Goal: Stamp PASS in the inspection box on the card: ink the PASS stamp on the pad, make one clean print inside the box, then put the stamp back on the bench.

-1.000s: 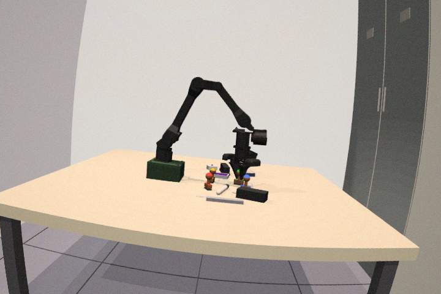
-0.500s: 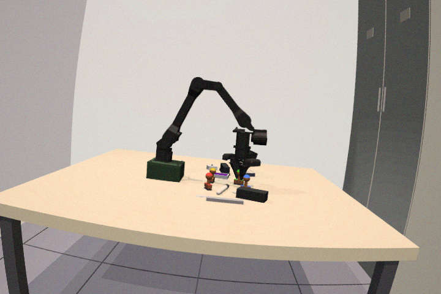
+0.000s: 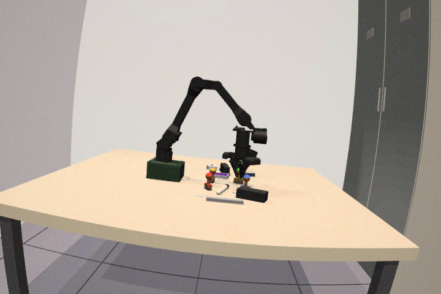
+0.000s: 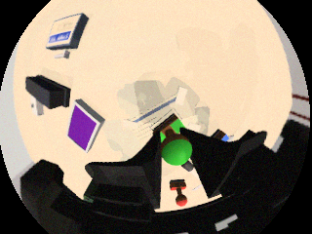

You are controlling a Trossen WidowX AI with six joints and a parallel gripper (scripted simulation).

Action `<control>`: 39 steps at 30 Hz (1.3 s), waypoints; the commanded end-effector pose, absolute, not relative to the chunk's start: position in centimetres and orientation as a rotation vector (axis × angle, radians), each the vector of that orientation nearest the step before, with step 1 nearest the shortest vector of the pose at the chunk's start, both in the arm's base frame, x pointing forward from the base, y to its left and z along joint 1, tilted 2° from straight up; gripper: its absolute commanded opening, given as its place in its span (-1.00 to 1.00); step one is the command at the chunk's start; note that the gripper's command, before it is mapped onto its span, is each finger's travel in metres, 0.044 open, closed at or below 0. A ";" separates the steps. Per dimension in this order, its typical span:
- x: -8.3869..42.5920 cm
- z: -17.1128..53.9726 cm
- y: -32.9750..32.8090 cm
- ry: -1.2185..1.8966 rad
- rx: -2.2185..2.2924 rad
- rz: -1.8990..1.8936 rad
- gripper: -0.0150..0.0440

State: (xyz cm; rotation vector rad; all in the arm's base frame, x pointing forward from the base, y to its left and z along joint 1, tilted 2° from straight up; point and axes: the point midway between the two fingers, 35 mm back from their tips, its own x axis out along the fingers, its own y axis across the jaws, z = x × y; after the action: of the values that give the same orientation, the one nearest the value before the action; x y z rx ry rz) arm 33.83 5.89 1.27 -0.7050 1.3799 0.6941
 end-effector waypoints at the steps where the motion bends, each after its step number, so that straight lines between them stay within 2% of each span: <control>1: 33.9 1.6 5.9 1.376 -0.706 0.699 -0.49; 39: 33.6 7.6 5.7 1.376 -0.706 0.698 -0.49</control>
State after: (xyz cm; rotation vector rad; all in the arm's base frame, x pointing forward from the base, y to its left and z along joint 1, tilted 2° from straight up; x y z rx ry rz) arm 33.52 5.72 6.71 -0.7039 1.3867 0.6958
